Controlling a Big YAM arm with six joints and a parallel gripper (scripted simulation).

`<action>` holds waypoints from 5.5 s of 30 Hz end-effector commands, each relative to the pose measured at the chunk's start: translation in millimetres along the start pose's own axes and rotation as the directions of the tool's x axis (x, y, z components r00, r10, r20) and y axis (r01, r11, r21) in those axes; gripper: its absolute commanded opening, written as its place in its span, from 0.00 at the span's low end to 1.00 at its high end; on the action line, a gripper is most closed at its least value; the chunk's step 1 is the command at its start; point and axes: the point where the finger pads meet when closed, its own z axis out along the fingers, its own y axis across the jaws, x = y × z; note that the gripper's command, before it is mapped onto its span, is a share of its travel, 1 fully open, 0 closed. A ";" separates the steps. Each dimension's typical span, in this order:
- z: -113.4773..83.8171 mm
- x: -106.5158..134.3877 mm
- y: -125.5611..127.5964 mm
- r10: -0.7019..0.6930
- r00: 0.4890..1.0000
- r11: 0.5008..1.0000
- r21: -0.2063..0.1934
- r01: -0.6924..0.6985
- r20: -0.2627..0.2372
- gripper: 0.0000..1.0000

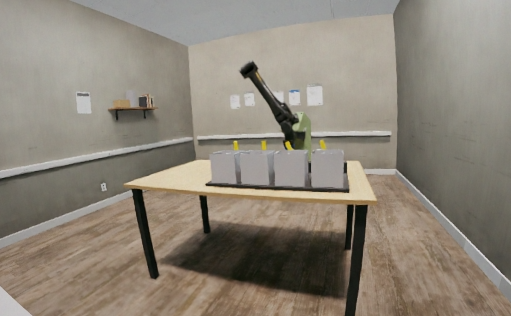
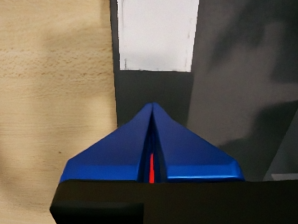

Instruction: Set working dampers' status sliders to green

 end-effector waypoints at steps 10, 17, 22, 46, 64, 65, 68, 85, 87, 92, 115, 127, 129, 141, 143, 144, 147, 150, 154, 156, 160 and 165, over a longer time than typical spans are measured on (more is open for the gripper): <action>-0.1 4.9 -3.7 0.042 0.999 0.999 0.011 -0.042 -0.014 0.00; -0.1 4.9 -3.7 0.042 0.999 0.999 0.011 -0.042 -0.014 0.00; -0.1 4.9 -3.7 0.042 0.999 0.999 0.011 -0.042 -0.014 0.00; 3.7 5.3 -2.3 0.034 0.999 0.999 0.005 -0.034 -0.016 0.00; 13.2 4.8 -3.9 0.027 1.000 1.000 0.006 -0.027 -0.014 0.00; 14.0 4.8 -3.9 0.027 1.000 1.000 0.006 -0.027 -0.014 0.00; 16.1 4.9 -1.9 0.025 1.000 1.000 0.004 -0.025 -0.014 0.00; 24.3 5.6 -4.8 0.031 0.999 0.999 0.011 -0.030 -0.015 0.00; 25.1 5.2 -5.1 0.031 0.999 0.999 0.011 -0.030 -0.014 0.00; 23.1 6.2 -0.5 0.029 0.999 1.000 0.006 -0.029 -0.014 0.00; 24.9 5.1 0.8 0.026 1.000 1.000 0.002 -0.026 -0.014 0.00; 24.9 5.1 0.8 0.026 1.000 1.000 0.002 -0.026 -0.014 0.00; 24.9 5.1 0.8 0.026 1.000 1.000 0.002 -0.026 -0.014 0.00; 27.0 5.2 1.4 0.024 1.000 1.000 -0.001 -0.024 -0.015 0.00; 25.1 5.5 -2.8 0.030 0.999 0.999 0.011 -0.030 -0.013 0.00; 26.9 5.7 -2.0 0.029 0.999 1.000 0.007 -0.029 -0.015 0.00; 29.9 5.1 -2.4 0.026 1.000 1.000 0.004 -0.026 -0.015 0.00; 32.0 5.1 -3.3 0.026 1.000 1.000 0.006 -0.026 -0.014 0.00; 34.7 5.2 -1.8 0.025 1.000 1.000 0.004 -0.025 -0.014 0.00; 36.1 5.2 -2.9 0.026 1.000 1.000 0.005 -0.026 -0.015 0.00; 32.7 6.0 -6.0 0.036 0.999 0.999 0.022 -0.036 -0.012 0.00; 37.9 5.2 -0.2 0.025 1.000 1.000 0.000 -0.025 -0.015 0.00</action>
